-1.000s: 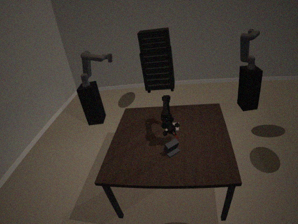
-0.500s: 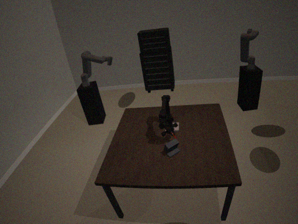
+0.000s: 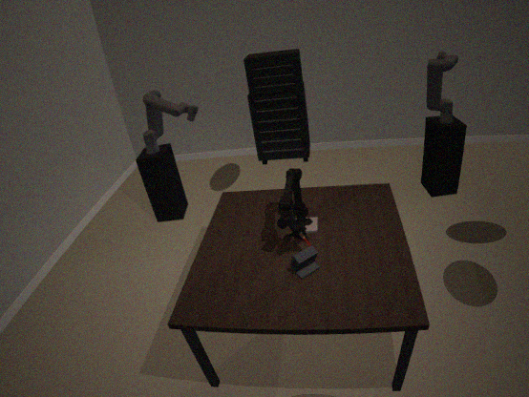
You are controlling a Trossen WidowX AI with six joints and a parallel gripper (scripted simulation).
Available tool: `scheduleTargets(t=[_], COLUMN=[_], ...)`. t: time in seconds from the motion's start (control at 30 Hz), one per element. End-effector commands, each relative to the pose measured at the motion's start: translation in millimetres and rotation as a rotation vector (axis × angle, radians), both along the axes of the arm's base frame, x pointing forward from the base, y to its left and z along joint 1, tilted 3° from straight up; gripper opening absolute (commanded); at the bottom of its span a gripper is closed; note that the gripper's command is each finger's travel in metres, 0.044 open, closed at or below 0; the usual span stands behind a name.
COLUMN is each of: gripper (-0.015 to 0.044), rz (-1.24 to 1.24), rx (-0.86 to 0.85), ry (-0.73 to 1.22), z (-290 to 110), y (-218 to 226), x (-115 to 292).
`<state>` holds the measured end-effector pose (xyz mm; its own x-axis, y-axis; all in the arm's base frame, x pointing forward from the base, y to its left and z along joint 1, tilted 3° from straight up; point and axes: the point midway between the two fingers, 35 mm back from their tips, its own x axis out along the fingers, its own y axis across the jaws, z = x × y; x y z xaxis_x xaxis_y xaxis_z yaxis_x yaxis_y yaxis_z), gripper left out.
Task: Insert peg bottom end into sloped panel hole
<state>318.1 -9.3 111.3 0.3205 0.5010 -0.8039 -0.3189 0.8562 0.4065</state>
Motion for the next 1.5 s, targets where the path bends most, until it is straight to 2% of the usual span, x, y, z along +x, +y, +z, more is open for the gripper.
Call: scheduleTargets(t=[0.0, 1.47], gripper=[0.0000, 0.0000], rz=[0.007, 0.044], rx=[0.010, 0.032], ry=[-0.024, -0.322], z=[0, 5], y=[-3, -49], x=[0, -4])
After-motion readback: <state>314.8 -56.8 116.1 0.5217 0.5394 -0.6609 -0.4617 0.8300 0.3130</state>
